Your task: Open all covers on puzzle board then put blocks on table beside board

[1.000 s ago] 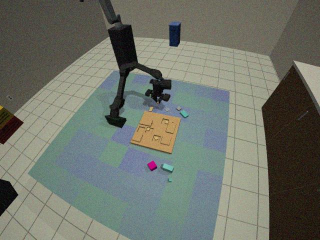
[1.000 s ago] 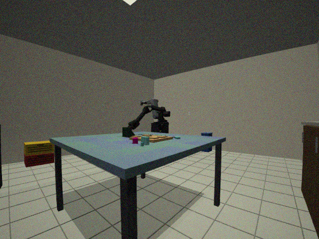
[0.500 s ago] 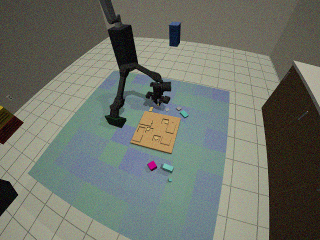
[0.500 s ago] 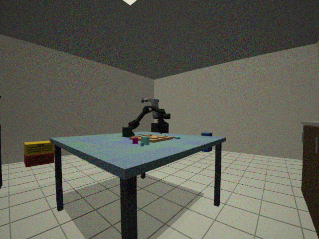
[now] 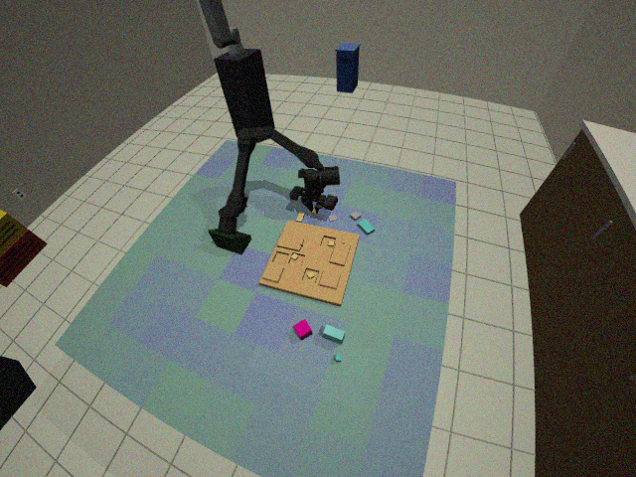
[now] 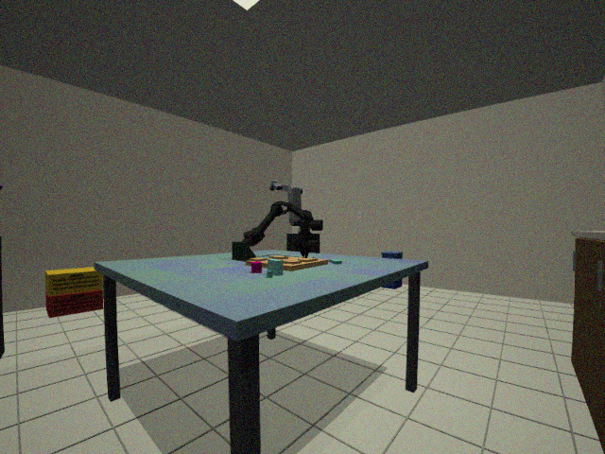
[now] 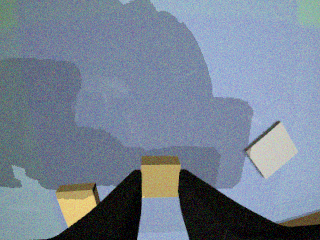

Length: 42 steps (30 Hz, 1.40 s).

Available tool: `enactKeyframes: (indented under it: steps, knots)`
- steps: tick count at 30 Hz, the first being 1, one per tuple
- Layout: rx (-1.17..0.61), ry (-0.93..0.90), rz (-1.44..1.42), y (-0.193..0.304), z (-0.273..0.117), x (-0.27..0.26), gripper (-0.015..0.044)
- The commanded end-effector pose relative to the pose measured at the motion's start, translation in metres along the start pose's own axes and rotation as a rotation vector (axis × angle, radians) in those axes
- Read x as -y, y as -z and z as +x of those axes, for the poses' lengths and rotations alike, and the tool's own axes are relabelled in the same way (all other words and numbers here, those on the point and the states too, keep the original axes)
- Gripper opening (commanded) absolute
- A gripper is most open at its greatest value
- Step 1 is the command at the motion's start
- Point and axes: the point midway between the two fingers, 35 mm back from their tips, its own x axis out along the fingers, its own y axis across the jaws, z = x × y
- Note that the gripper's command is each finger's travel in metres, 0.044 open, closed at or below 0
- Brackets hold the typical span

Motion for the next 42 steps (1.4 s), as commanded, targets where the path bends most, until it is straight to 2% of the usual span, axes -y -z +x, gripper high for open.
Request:
enactKeyframes:
  steps: [1, 7, 21, 42]
  knots:
    - [-0.001, -0.002, 0.005, 0.001, 0.007, -0.002, 0.0080]
    - [0.001, -0.002, 0.005, 0.001, 0.013, -0.003, 0.0080]
    - [0.003, -0.002, 0.000, 0.000, 0.008, -0.002, 0.0440]
    - [-0.006, -0.004, 0.006, 0.001, -0.055, -0.002, 0.0440]
